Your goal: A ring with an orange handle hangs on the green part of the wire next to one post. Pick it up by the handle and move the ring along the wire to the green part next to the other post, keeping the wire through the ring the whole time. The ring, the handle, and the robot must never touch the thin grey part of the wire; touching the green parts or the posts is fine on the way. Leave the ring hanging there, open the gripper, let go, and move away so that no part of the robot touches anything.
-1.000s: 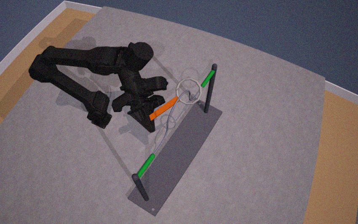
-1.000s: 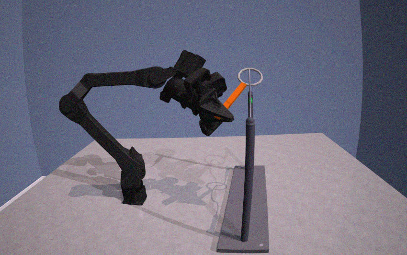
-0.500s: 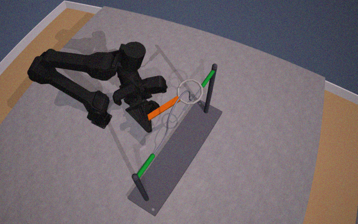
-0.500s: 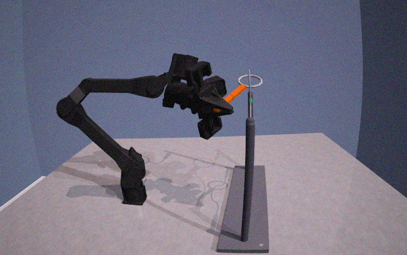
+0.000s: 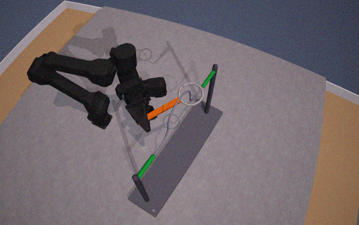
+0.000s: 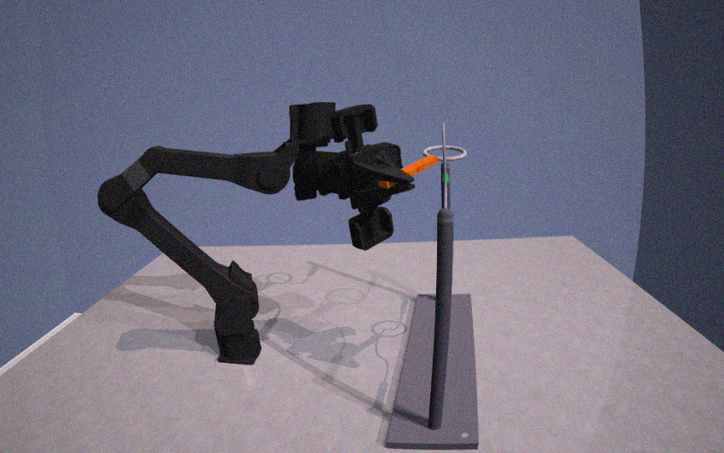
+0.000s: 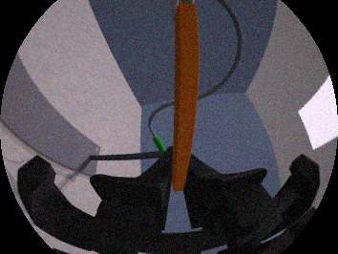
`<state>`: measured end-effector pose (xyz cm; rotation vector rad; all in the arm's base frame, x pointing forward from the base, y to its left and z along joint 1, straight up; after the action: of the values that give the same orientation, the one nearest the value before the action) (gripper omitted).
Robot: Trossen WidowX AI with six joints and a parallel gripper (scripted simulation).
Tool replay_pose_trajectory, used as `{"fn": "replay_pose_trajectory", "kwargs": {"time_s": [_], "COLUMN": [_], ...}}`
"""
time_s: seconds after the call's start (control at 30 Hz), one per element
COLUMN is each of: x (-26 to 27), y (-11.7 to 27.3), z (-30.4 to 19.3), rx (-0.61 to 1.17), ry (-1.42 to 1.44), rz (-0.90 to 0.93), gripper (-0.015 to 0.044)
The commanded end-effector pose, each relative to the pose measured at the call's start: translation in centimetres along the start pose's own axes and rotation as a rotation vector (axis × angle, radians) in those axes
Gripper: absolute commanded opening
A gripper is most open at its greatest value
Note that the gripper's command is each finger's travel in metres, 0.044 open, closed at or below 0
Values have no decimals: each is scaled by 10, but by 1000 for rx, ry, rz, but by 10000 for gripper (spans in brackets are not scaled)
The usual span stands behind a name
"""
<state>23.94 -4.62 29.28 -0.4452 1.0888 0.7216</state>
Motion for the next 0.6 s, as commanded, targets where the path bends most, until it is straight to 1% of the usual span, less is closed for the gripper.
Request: {"fn": "replay_pose_trajectory", "kwargs": {"time_s": [0.0,0.27,0.57], "x": [-1,5,21], "y": [0,-1,0], "z": [-1,-4,-9], "rx": [-3,-8,9], "ry": [34,51,-15], "rz": [-25,-36,9], "gripper": [-150,-150,-150]}}
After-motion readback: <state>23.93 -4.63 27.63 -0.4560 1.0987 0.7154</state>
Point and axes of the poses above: the point midway between the two fingers, 35 mm back from their tips, its own y axis back along the fingers, its own x axis across the jaws, z = x × y, the point moved 2 cm from there along y, back along the fingers, and after that the axes turned 13 degrees about -y, right-handed, at the moved point
